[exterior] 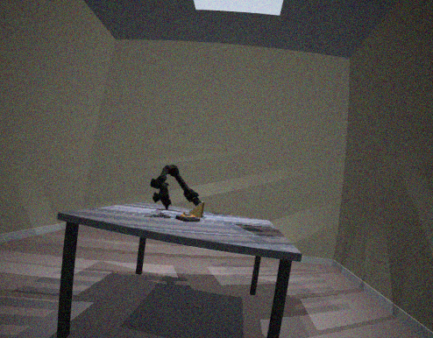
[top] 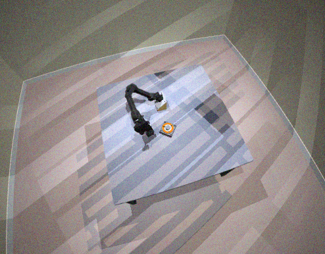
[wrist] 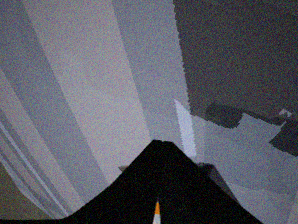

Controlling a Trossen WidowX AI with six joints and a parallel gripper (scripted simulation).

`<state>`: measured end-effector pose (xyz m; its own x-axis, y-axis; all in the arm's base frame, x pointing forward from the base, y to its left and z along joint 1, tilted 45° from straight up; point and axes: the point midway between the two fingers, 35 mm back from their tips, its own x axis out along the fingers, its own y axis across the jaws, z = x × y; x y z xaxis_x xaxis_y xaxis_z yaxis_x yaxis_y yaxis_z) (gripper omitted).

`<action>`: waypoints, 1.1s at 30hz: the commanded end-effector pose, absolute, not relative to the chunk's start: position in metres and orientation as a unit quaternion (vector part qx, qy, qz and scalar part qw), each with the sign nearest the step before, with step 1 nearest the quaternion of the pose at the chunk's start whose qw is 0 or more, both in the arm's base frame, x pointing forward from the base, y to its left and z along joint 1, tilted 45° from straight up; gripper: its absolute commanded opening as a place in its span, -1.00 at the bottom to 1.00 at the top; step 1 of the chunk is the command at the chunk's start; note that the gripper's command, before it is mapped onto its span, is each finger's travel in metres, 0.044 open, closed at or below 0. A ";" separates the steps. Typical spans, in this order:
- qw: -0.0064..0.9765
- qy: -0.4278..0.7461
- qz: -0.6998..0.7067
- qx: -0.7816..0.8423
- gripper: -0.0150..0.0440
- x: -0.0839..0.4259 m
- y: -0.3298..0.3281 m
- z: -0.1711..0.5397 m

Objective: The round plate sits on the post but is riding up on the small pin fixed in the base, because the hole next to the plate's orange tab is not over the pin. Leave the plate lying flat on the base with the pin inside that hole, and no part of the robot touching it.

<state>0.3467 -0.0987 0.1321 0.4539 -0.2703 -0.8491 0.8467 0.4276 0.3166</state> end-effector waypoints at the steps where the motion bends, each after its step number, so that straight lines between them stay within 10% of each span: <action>1: 0.771 0.486 -0.354 0.209 -0.49 0.335 -0.060 0.101; 12: 0.679 0.631 -0.237 -0.291 -0.49 0.298 0.004 0.075; 33: 0.675 0.631 -0.234 -0.301 -0.49 0.302 -0.028 0.042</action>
